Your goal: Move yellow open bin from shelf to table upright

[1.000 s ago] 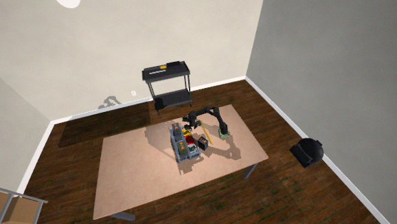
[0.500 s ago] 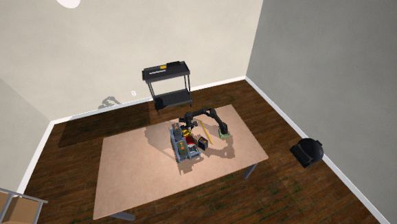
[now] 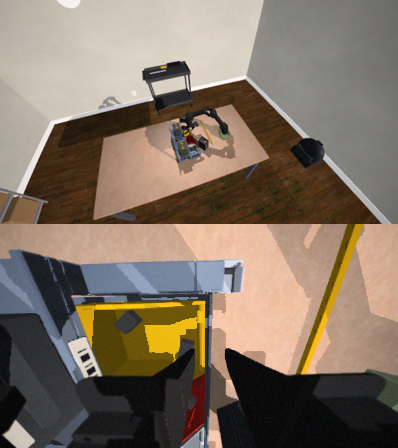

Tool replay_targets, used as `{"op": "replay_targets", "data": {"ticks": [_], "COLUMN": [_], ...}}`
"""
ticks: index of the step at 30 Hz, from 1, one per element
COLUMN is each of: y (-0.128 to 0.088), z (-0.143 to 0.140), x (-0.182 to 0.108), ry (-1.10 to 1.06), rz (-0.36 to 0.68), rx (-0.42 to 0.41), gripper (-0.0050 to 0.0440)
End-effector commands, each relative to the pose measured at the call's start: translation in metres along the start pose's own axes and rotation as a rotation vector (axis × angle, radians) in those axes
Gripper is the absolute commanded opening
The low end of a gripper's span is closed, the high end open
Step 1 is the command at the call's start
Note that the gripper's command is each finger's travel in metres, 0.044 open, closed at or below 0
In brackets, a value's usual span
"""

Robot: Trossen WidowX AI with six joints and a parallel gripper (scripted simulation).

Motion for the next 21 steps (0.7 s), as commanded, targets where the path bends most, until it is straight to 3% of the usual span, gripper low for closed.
{"op": "replay_targets", "data": {"ticks": [1, 21], "y": [-0.0124, -0.0141], "z": [0.0001, -0.0052], "x": [0.0002, -0.0002], "ry": [0.002, 0.002], "rz": [-0.012, -0.012], "rx": [0.036, 0.037], "gripper": [0.015, 0.015]}}
Point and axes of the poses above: the point midway between the two fingers, 35 mm back from their tips, its own y axis out along the fingers, its own z axis across the jaws, x = y × z, the point moved 4 cm from there along -y, back along the fingers, and after that the axes turned 5 degrees about y, right-handed, at the moved point
